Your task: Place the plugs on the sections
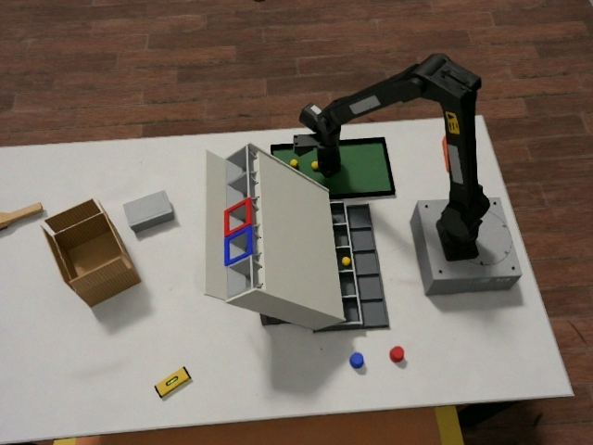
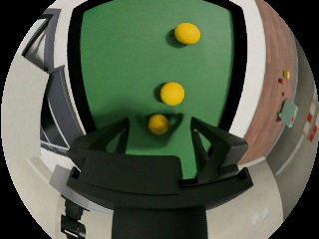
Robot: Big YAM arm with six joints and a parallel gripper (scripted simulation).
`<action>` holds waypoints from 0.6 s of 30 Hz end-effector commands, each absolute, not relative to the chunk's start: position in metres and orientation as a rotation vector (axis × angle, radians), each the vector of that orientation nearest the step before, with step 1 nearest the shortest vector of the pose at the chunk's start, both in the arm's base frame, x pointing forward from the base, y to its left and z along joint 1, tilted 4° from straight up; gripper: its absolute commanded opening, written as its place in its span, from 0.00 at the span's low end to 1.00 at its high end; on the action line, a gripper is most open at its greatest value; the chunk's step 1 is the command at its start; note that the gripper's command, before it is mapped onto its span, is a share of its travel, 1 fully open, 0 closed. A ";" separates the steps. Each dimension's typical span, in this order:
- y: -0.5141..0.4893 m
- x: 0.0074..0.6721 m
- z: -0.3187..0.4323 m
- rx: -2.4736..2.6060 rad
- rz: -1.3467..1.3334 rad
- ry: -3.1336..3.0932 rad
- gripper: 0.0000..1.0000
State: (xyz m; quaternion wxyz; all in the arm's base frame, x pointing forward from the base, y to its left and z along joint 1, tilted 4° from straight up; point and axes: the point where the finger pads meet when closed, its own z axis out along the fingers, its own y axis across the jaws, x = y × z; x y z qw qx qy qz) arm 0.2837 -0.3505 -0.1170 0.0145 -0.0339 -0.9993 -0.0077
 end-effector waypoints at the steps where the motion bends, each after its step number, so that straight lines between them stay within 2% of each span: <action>1: -0.349 0.276 -0.130 -0.108 -0.034 -3.105 0.80; 18: -0.347 0.272 -0.136 -0.104 -0.007 -3.121 0.80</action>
